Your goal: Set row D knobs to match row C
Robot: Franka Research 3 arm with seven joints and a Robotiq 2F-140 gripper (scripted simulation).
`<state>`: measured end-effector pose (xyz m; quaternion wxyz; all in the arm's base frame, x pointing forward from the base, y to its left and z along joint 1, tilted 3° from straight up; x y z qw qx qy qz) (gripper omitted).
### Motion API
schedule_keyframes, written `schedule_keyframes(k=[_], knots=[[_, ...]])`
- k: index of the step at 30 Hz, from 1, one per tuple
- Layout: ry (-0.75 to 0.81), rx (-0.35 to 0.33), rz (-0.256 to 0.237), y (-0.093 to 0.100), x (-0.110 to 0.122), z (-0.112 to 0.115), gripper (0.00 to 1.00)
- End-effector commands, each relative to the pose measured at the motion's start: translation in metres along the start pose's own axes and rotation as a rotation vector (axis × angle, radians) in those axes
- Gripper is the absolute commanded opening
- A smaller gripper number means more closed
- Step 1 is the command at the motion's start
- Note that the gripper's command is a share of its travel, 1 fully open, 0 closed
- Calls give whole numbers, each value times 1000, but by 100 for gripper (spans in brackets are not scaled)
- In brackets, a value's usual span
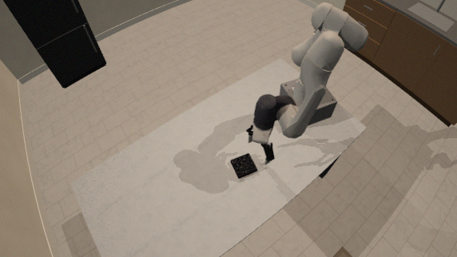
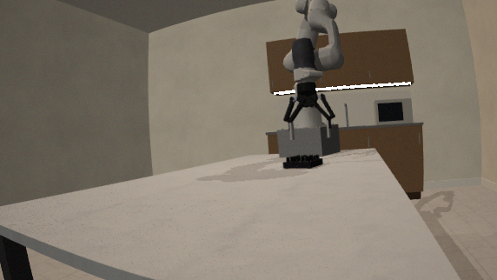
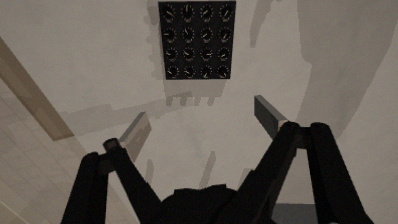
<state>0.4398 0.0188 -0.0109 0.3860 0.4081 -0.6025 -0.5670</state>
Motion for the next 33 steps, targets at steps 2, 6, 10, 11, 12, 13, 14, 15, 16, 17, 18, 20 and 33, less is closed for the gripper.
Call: schedule_keyframes(k=[2, 6, 10, 11, 12, 13, 14, 15, 16, 17, 18, 20, 33], knots=[[-91, -5, 1, 14, 10, -35, 100], [-102, -5, 1, 16, 11, -40, 100], [-102, -5, 1, 16, 11, -40, 12], [-102, -5, 1, 16, 11, -40, 12], [-102, -5, 1, 16, 11, -40, 12], [-102, -5, 1, 16, 11, -40, 12], [-102, -5, 1, 16, 11, -40, 12], [-102, -5, 1, 16, 11, -40, 12], [-102, -5, 1, 16, 11, -40, 12], [-102, -5, 1, 16, 11, -40, 12], [-102, -5, 1, 16, 11, -40, 12], [-102, -5, 1, 16, 11, -40, 12], [-102, -5, 1, 16, 11, -40, 12]])
Point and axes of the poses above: the point where the finger pads meet when closed, its own y axis back along the fingers, its own x axis across the jaws, z = x × y, the point moved 1 cm from there along y, back along the fingers, and after that the axes turned 7 degrees about -y, right-handed, at the moved point
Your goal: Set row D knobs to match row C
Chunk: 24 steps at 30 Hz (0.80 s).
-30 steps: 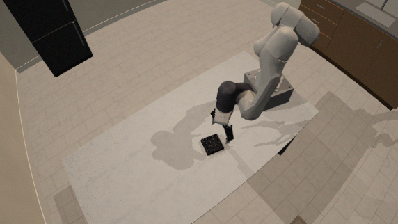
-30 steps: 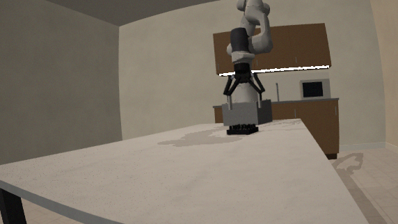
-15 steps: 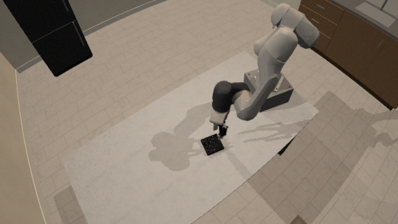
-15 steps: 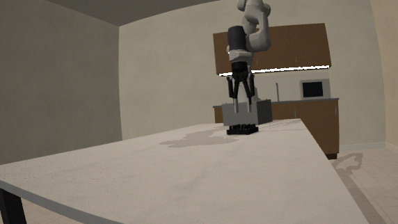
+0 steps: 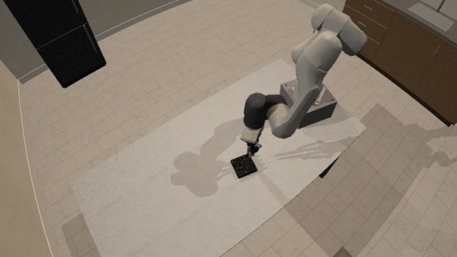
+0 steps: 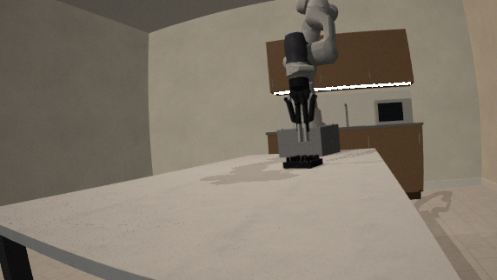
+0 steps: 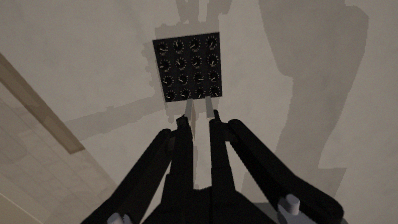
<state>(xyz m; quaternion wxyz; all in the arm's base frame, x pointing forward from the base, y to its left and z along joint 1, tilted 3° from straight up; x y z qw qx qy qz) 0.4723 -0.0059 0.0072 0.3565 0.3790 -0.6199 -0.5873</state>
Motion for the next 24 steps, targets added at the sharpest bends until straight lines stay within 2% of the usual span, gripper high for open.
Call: schedule_keyframes(k=[1, 24], knots=[[-4, -2, 1, 0, 0, 0, 12], [-4, -2, 1, -3, 0, 0, 12]])
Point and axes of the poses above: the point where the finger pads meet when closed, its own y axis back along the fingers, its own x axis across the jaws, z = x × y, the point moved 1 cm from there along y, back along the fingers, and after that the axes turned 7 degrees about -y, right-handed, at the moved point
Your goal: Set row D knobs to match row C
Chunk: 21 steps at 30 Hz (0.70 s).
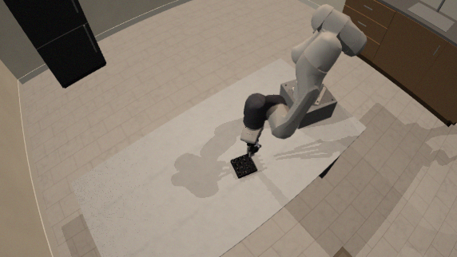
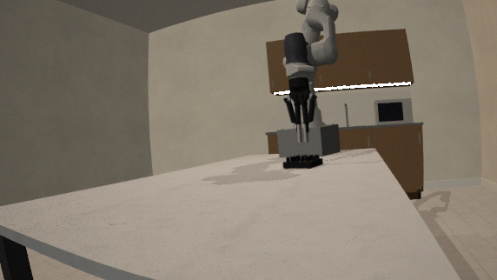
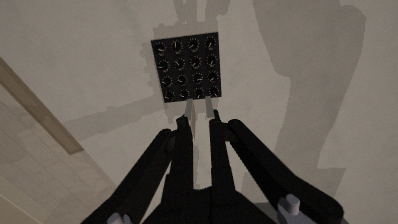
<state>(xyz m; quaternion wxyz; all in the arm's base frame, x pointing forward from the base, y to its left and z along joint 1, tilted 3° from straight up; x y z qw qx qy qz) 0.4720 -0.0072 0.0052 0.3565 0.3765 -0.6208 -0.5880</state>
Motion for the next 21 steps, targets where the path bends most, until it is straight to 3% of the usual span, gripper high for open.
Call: schedule_keyframes(k=[1, 21], knots=[[0, 0, -2, -2, -1, 0, 12], [0, 0, -2, -23, -1, 0, 12]])
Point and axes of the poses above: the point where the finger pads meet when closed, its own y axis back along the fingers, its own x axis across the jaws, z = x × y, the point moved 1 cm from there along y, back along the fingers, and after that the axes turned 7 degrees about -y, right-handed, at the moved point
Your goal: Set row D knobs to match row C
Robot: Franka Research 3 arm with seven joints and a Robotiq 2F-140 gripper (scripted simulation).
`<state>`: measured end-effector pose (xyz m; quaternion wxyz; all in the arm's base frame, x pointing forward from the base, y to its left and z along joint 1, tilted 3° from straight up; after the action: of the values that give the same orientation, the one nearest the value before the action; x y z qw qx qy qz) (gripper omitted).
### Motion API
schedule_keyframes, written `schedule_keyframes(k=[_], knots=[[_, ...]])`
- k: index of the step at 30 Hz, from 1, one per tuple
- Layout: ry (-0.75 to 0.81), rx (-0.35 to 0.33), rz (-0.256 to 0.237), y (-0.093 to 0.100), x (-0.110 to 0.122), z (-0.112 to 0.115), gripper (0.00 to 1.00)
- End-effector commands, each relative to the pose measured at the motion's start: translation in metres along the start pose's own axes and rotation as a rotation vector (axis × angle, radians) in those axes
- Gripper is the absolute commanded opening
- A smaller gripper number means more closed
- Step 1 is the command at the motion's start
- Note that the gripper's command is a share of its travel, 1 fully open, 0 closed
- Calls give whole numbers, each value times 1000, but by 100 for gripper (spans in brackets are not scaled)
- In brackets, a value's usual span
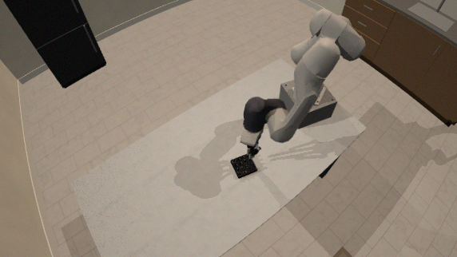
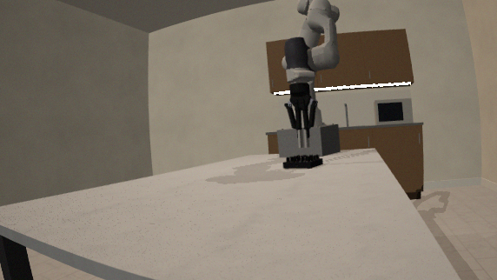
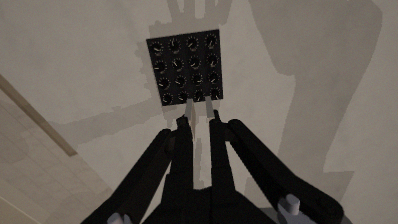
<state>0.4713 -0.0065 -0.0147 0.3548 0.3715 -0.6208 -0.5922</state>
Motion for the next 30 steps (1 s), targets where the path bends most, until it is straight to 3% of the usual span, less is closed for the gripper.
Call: schedule_keyframes(k=[1, 30], knots=[[12, 7, -3, -4, -1, -2, 12], [12, 7, -3, -22, -1, -2, 12]])
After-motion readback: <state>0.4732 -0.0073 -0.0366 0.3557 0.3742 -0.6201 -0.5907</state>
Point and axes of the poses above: the point where the finger pads meet when closed, its own y axis back along the fingers, its own x axis across the jaws, z = x × y, the point moved 1 cm from there along y, back along the fingers, and after that the axes turned 7 degrees about -y, right-handed, at the moved point
